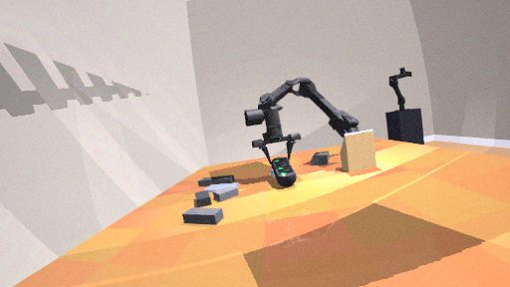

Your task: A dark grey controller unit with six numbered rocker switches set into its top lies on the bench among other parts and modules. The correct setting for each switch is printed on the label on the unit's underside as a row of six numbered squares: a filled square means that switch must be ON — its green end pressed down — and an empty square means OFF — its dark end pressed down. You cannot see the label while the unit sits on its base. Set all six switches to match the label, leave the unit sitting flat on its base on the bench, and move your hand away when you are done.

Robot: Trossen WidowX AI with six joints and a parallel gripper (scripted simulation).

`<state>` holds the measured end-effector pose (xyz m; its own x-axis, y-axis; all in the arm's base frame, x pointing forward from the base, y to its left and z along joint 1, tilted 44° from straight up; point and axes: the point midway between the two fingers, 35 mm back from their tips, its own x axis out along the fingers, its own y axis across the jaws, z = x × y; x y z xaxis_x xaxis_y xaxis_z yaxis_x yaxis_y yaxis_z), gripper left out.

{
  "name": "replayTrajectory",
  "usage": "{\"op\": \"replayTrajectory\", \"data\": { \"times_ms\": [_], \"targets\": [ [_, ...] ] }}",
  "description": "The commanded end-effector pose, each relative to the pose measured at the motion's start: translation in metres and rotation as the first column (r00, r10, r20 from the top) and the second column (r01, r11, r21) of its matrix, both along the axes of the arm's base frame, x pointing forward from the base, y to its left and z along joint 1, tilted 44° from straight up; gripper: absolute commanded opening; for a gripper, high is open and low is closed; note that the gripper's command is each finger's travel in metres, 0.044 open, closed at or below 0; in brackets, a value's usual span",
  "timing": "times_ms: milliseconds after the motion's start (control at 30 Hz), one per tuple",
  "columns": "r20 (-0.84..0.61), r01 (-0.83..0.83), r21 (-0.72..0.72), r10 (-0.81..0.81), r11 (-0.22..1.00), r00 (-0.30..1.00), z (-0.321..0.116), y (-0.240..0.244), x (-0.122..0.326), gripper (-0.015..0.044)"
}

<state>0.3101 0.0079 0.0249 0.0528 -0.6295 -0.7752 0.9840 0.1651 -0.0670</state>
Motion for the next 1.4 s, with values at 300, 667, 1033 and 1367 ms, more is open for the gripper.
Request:
{"op": "replayTrajectory", "data": {
  "times_ms": [300, 667, 1033, 1367],
  "targets": [
    [0.003, -0.005, -0.026, 0.005, 1.0, 1.0, 0.0, 0.013, -0.002, 0.0335],
    [0.006, -0.006, -0.047, 0.007, 0.999, 1.0, 0.0, 0.023, -0.003, 0.0336],
    [0.01, -0.008, -0.068, 0.008, 0.998, 1.0, 0.0, 0.032, -0.005, 0.0335],
    [0.013, -0.009, -0.087, 0.01, 0.996, 1.0, -0.001, 0.04, -0.006, 0.0335]
  ]
}}
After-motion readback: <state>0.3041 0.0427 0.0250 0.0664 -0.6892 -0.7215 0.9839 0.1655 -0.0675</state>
